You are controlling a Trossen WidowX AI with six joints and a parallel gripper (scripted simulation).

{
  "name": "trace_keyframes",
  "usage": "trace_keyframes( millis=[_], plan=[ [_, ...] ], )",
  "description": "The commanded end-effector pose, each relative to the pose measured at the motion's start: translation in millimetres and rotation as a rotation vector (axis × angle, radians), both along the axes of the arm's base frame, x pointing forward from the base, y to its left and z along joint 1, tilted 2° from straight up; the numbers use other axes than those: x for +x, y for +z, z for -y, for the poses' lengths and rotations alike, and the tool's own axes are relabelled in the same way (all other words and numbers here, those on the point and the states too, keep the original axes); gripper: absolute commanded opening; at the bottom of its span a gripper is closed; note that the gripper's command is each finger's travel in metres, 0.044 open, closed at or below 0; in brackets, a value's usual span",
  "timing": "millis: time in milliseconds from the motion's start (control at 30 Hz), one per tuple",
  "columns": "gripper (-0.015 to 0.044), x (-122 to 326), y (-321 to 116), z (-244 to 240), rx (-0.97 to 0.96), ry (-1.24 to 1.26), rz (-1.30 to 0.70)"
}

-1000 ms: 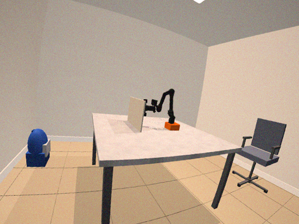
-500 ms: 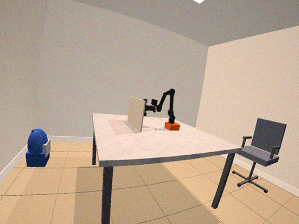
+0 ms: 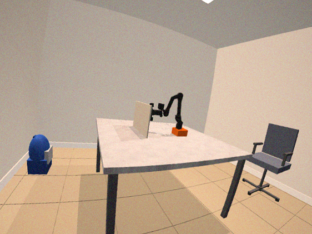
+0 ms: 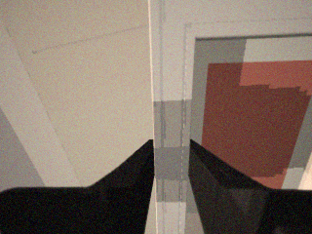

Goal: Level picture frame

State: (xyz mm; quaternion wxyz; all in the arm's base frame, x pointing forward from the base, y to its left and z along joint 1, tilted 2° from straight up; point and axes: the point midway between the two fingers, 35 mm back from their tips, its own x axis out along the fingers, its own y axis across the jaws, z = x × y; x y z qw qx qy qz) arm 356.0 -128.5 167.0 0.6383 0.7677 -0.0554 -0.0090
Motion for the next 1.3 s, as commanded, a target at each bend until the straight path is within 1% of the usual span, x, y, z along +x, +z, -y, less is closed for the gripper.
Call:
trace_keyframes(
  millis=[0,1267],
  plan=[
    [0.0,0.2,1.5,0.1,-0.002,0.001,0.005],
    [0.0,0.6,1.5,-3.8,-0.002,0.001,0.005]
  ],
)
